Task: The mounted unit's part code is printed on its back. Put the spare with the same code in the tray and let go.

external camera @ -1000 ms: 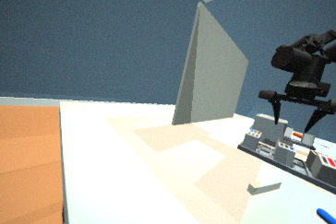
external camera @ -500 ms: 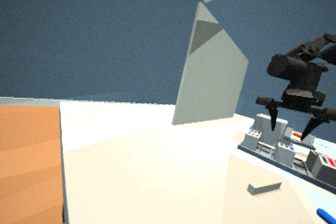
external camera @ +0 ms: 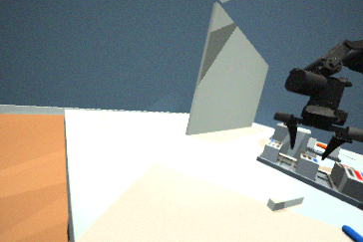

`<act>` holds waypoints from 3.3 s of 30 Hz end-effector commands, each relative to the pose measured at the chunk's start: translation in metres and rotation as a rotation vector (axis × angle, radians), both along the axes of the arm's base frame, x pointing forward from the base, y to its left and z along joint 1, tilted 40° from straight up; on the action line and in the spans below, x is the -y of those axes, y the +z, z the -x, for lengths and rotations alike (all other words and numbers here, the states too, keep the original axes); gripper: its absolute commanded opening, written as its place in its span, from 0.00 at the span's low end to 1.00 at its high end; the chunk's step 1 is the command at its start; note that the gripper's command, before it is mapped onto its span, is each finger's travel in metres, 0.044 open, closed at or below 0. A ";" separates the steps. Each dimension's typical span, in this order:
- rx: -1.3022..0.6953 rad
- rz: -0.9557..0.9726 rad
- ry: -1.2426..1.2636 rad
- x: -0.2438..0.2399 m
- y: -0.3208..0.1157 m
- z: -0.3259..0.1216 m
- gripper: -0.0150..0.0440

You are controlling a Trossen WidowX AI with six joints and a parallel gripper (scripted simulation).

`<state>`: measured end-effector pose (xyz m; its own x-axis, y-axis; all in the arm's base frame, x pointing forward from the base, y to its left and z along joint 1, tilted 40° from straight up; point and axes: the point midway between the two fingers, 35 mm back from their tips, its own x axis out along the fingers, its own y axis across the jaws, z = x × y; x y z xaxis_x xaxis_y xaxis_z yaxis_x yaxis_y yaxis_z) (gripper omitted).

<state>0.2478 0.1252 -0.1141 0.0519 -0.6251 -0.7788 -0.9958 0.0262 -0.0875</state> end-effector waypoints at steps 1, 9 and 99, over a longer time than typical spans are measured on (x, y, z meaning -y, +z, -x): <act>-0.005 0.010 0.004 0.006 -0.005 0.001 0.76; -0.005 0.011 0.004 0.015 -0.015 0.001 0.76; -0.007 -0.061 0.011 0.020 0.193 -0.073 0.25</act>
